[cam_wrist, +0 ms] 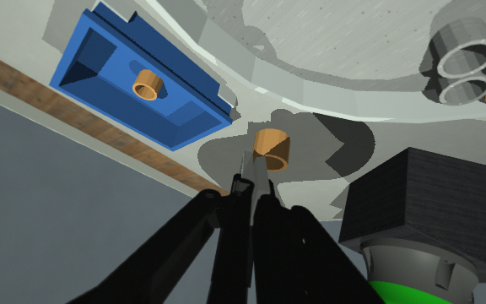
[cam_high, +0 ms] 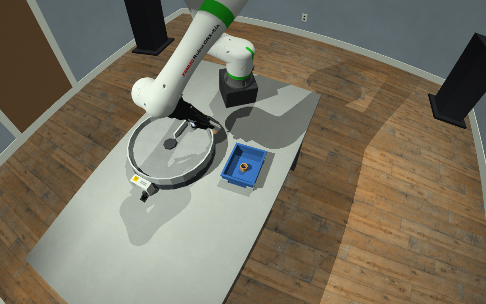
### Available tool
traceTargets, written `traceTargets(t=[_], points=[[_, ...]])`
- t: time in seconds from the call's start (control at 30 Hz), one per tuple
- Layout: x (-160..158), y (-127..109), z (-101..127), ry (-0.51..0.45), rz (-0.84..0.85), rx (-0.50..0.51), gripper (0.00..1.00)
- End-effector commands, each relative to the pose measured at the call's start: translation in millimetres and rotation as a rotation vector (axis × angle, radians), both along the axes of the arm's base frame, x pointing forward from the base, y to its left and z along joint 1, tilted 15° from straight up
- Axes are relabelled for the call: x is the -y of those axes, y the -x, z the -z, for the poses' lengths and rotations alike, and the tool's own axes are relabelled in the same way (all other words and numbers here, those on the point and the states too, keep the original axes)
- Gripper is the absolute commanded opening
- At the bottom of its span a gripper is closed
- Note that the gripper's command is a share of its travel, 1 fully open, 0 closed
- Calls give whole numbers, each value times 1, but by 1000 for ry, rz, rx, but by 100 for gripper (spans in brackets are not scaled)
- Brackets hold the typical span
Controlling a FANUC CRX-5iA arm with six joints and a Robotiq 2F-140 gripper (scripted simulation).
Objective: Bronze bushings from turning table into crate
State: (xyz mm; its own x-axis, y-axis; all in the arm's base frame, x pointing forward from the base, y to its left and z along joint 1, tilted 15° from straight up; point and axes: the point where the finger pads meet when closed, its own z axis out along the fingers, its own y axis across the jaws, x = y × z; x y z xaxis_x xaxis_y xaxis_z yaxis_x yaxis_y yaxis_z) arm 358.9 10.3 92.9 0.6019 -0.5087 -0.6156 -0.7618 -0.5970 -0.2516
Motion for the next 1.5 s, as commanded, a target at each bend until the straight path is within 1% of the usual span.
traceTargets(t=[0.0,0.2,0.4,0.47,0.6,0.73,1.47], points=[[-34,-7,-6,5,2,1,0],[-96,-16,-18,5,2,1,0],[-138,-22,-26,5,2,1,0],[-138,-22,-26,5,2,1,0],[-154,-24,-28,5,2,1,0],[-160,-25,-30,5,2,1,0],[-160,-25,-30,5,2,1,0]])
